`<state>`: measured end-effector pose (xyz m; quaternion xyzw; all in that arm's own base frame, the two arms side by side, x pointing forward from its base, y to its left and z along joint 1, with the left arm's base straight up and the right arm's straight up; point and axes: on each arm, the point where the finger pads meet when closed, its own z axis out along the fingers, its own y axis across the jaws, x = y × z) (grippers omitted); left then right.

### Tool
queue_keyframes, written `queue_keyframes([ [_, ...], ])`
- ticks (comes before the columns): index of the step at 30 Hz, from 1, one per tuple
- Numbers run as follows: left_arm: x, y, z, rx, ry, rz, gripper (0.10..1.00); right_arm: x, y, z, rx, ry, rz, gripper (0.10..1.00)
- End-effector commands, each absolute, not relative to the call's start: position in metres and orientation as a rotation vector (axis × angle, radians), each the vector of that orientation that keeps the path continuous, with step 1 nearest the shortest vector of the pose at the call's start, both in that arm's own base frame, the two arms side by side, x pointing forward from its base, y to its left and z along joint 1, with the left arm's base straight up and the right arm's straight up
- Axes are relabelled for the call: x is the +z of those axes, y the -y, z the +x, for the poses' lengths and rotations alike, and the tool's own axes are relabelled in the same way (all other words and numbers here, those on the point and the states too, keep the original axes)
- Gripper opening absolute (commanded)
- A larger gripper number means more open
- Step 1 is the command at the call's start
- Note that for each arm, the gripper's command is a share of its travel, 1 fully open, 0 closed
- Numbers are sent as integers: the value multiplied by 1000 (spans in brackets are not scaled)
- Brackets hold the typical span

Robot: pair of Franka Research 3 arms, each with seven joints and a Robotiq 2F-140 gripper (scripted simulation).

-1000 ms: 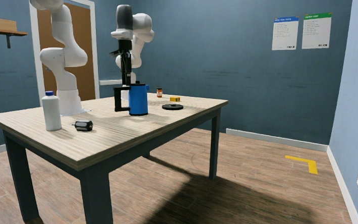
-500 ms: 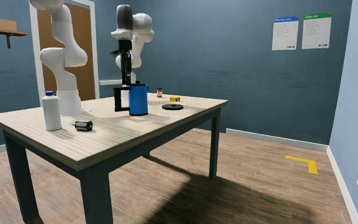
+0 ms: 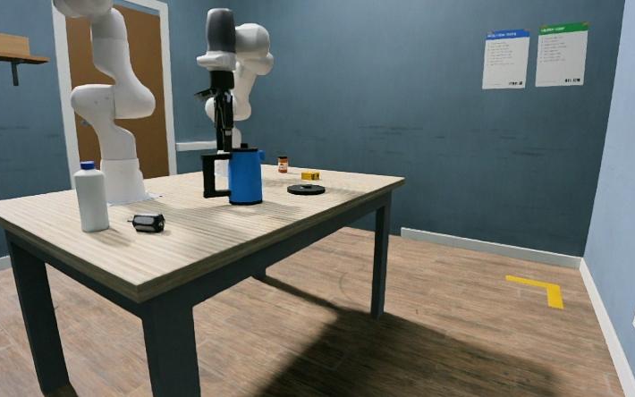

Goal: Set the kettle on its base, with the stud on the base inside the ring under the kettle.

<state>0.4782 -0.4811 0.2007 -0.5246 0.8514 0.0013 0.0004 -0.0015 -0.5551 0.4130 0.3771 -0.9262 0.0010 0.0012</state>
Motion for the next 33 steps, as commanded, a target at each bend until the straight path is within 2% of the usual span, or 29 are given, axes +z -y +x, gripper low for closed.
queue_keyframes([
  [1, 198, 482, 479, 0, -2670, -1656, 522, 413, 555, -1, 4, 2907, 1184, 1000],
  [33, 153, 482, 479, 0, -2670, -1656, 522, 413, 555, -1, 4, 2907, 1184, 1000],
])
